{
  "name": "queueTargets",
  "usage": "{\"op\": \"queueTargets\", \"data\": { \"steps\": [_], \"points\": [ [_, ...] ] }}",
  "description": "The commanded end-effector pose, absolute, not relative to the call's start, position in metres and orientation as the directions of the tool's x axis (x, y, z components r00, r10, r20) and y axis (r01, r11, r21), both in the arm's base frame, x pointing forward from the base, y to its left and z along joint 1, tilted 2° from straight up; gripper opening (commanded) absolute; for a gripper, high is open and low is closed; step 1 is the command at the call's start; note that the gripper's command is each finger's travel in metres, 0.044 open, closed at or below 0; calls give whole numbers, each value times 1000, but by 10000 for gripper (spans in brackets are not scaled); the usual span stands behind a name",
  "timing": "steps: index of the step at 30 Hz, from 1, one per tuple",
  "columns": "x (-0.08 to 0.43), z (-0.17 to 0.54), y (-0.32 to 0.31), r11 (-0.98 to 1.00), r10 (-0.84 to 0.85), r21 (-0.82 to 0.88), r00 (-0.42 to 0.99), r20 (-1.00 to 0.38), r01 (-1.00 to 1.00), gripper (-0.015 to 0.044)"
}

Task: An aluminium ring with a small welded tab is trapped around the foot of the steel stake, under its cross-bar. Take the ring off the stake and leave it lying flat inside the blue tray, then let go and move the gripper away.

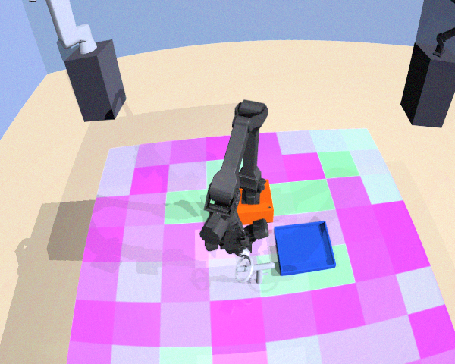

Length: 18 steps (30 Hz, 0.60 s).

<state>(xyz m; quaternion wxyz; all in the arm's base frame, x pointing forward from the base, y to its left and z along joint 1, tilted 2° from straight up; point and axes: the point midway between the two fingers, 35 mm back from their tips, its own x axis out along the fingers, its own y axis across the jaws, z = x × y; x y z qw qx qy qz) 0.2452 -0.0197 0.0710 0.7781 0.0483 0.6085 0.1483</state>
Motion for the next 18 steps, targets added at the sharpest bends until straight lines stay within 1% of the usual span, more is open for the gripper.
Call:
{"op": "queueTargets", "data": {
  "steps": [1,18],
  "points": [
    [247,74,-22,950,293,257,220,-930,-180,0],
    [249,76,-34,950,292,256,221,-931,-180,0]
  ]
}}
